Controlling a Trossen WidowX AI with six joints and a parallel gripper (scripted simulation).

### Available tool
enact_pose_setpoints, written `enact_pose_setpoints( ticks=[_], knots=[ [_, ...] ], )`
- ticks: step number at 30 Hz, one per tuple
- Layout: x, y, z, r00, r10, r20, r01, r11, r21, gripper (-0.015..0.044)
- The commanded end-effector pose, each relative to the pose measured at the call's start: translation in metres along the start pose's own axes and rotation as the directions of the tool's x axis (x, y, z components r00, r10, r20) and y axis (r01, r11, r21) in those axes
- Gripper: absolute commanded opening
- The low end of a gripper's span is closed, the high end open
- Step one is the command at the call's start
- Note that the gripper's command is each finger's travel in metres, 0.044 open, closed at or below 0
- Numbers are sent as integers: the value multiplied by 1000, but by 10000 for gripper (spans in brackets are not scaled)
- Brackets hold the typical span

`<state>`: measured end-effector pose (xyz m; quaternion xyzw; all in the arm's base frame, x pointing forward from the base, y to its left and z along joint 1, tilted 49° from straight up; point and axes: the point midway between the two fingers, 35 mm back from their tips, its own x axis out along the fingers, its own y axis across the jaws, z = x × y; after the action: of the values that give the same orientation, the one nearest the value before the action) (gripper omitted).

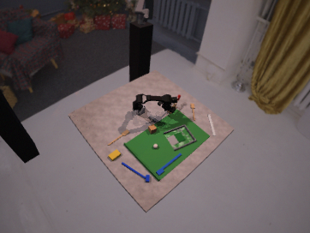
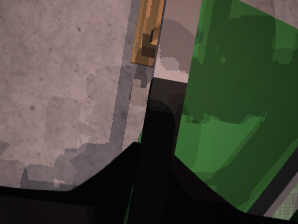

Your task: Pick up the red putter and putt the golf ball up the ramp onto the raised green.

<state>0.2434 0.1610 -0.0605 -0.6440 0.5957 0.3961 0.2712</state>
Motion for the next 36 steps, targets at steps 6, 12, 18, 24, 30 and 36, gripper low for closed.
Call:
enact_pose_setpoints(
  ticks=[6,12,18,24,30,36],
  knots=[
    [-24,2,6,1000,-7,5,7,1000,1,0],
    [-35,0,-13,1000,-18,13,17,993,119,0],
    [-52,-2,-45,999,-43,9,38,949,312,0],
    [-68,-2,-81,997,-74,-10,68,858,508,0],
    [-82,1,-116,994,-101,-33,97,726,681,0],
    [-94,9,-152,990,-126,-61,121,557,821,0]
  ],
)
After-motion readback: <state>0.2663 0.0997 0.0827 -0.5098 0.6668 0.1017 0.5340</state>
